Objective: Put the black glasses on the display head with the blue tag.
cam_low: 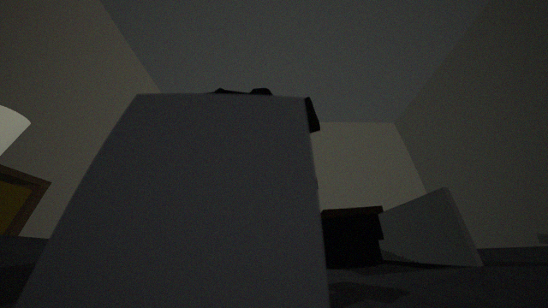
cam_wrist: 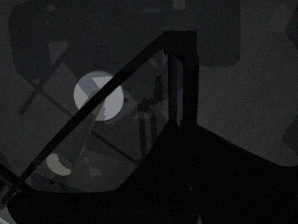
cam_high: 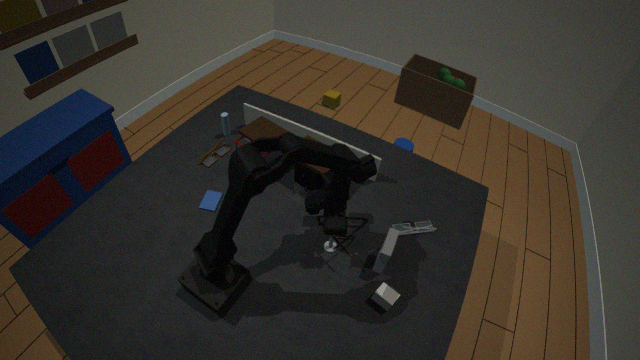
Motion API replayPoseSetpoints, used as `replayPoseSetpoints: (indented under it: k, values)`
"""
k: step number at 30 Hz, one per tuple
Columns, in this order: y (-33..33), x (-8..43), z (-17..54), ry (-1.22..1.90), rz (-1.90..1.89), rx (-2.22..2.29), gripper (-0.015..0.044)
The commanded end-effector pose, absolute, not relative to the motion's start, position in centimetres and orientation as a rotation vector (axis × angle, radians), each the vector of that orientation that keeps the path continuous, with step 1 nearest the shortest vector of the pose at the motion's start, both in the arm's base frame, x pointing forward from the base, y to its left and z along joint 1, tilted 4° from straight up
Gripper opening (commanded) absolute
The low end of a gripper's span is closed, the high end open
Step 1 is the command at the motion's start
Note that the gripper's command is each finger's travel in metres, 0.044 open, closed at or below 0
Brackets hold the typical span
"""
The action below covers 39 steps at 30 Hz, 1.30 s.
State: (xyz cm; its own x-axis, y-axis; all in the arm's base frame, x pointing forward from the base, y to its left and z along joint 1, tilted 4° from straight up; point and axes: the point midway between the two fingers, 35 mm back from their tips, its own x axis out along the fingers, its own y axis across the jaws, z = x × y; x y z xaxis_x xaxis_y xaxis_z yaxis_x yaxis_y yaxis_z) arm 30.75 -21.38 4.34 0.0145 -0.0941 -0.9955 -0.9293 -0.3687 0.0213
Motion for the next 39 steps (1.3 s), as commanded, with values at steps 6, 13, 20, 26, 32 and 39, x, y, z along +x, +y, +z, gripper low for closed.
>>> replayPoseSetpoints:
  k: [6, 13, 20, 26, 32, 39]
  values:
    - [-21.6, 31.2, 4.3, 1.079, 1.437, -1.556, 0.0000]
    - [-21.7, 31.5, 4.4, 1.079, 1.436, -1.556, 0.0000]
    - [-21.9, 31.8, 4.4, 1.079, 1.436, -1.556, 0.0000]
    - [-22.1, 32.0, 4.4, 1.079, 1.436, -1.557, 0.0000]
    - [-22.2, 32.2, 4.4, 1.079, 1.435, -1.557, 0.0000]
    - [-22.4, 32.4, 4.5, 1.079, 1.435, -1.557, 0.0000]
